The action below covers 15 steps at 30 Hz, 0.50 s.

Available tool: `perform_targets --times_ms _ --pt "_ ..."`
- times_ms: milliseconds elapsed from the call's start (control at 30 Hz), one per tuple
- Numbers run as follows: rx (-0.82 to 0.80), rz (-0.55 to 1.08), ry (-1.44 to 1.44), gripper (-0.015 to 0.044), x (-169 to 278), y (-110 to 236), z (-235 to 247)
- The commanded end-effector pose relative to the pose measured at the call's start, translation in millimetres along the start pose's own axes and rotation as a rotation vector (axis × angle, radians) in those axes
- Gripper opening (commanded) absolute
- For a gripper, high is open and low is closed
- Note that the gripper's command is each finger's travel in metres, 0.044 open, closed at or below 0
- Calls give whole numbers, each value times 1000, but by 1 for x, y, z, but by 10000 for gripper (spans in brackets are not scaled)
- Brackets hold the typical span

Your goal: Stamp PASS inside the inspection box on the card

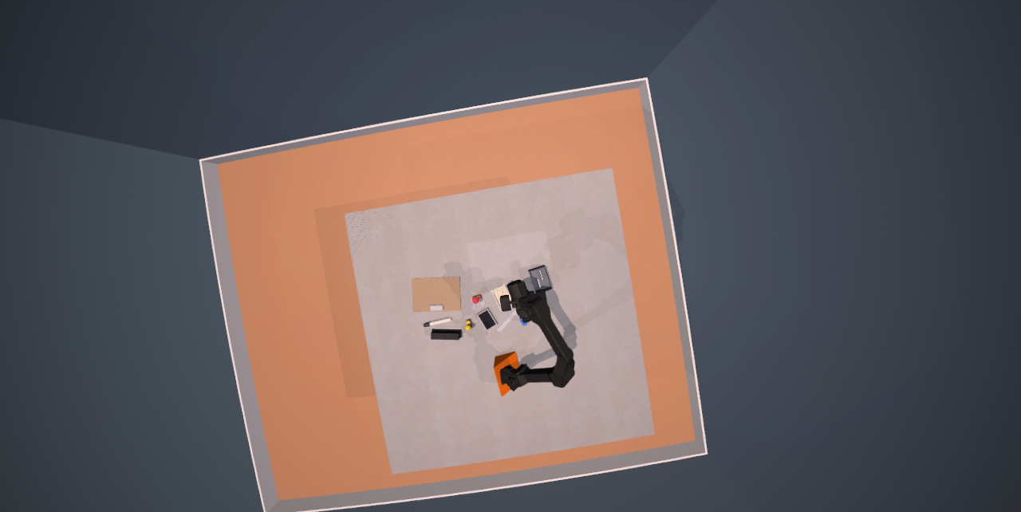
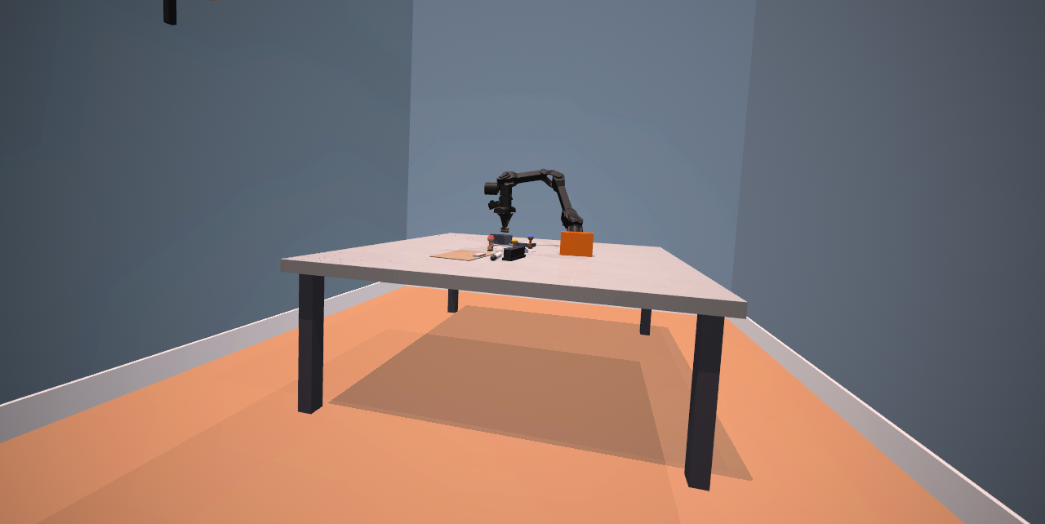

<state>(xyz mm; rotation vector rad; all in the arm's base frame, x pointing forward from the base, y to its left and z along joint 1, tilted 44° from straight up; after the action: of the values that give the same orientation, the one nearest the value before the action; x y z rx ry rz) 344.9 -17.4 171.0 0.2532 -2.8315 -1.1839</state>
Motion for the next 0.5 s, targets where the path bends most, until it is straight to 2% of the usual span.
perform_targets --times_ms 0,467 --pt "-7 -1 4 0 1 2 18" --pt "-35 -1 11 0 29 8 123"
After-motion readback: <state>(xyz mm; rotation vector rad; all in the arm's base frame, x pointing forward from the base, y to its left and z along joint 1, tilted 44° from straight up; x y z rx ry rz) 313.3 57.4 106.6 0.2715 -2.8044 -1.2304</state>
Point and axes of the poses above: the point midway between the two fingers, 35 mm back from their tips, its own y axis back along the fingers, its own z axis across the jaws, x = y × z, the point moved 1 cm from there along y, back along the fingers, and after that the axes turned 7 degrees about y, right-handed, at the moved point
